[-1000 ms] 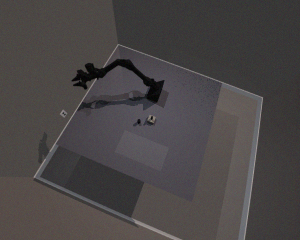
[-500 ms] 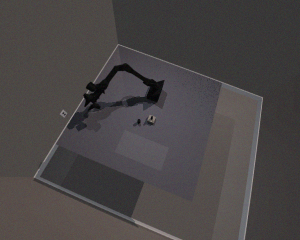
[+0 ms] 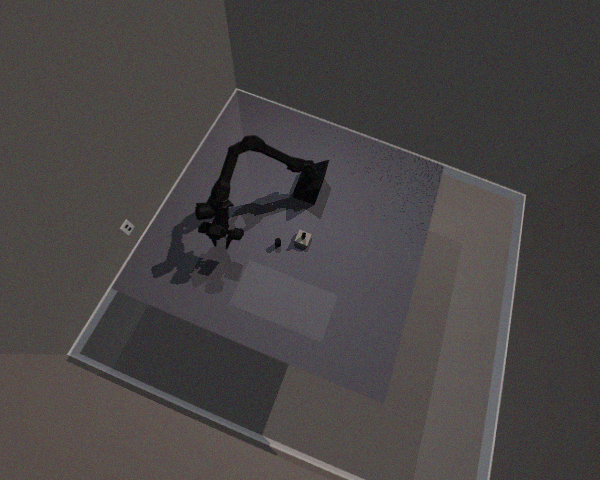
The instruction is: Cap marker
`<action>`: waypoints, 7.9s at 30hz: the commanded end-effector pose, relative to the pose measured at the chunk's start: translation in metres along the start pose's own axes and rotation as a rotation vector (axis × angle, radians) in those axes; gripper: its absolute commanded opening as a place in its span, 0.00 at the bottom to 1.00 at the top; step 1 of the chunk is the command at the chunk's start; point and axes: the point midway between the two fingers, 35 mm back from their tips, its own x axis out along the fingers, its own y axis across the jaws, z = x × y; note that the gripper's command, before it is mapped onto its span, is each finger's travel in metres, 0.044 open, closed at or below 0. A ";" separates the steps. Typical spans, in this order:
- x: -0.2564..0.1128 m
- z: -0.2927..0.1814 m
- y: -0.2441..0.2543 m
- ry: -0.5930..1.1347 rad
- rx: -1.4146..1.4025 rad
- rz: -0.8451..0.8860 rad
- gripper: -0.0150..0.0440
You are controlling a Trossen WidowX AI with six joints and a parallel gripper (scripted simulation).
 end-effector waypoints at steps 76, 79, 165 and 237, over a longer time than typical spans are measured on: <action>0.017 -0.127 0.235 0.602 -1.405 0.456 0.67; 0.019 -0.129 0.235 0.602 -1.405 0.456 0.67; -0.093 -0.103 0.356 0.595 -1.403 0.464 0.25; -0.110 -0.089 0.357 0.596 -1.399 0.467 1.00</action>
